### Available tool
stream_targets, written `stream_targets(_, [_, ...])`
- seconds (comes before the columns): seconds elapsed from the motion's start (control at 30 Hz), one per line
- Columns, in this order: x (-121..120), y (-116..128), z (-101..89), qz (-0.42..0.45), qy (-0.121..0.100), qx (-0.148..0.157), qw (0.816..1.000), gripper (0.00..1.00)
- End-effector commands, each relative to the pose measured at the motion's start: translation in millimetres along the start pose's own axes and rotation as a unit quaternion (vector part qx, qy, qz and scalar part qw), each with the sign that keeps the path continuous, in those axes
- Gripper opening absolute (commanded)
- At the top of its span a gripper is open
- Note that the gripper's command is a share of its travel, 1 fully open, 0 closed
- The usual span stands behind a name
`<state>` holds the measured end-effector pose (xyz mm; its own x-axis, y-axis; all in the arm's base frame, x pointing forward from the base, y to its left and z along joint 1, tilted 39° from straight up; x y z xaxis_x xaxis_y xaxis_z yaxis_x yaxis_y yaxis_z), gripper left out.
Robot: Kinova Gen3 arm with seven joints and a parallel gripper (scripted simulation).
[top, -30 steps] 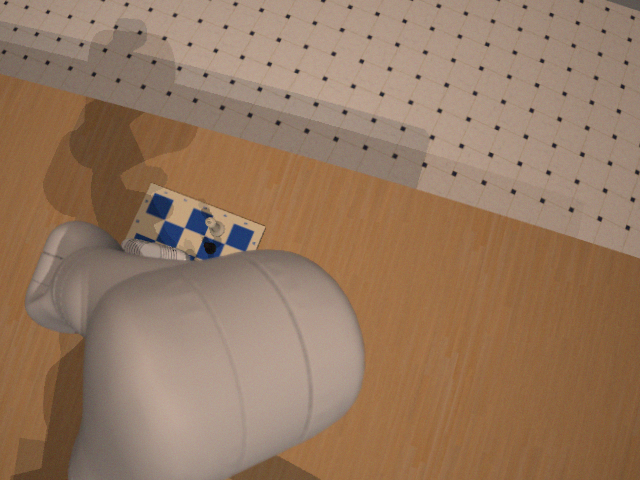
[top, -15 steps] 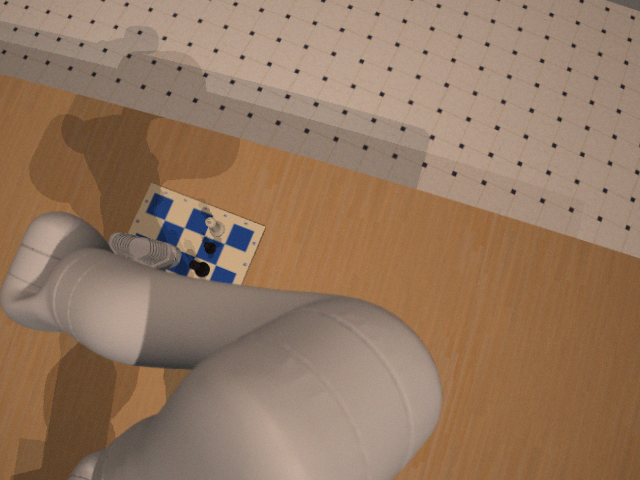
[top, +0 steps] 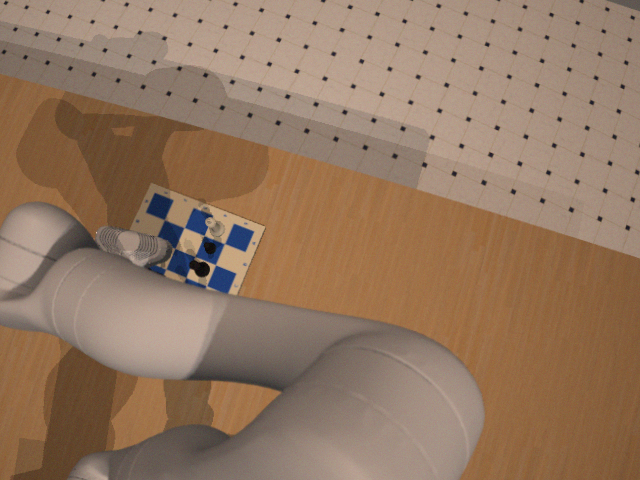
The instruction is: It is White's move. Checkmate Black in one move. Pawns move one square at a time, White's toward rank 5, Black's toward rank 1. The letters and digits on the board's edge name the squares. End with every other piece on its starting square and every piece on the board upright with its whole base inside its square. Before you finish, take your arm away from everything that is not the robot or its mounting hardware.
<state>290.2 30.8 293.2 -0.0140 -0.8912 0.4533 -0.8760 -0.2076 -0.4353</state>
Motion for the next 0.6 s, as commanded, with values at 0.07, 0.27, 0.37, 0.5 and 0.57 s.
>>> stream_targets(0.07, [-1.6, -1.7, -4.8, 0.001, -0.006, 0.003, 1.0, 0.79])
stream_targets(0.27, [-1.6, -1.6, -7.3, 0.001, -0.006, 0.003, 1.0, 0.79])
stream_targets(0.37, [-1.6, -1.6, -7.3, 0.001, -0.006, 0.003, 1.0, 1.0])
stream_targets(0.5, [-1.6, -1.6, -7.3, 0.001, -0.006, 0.003, 1.0, 1.0])
stream_targets(0.57, [-1.6, -1.6, -7.3, 0.001, -0.006, 0.003, 1.0, 1.0])
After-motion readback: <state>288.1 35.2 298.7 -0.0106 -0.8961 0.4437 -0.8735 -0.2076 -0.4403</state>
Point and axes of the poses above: the point where the finger pads meet when closed, its own z axis out along the fingers, its own x axis across the jaws, y = z × x, the point moved 5 cm from there along -z, back along the fingers, and after that the axes turned 12 degrees about -z, right-handed, at the moved point
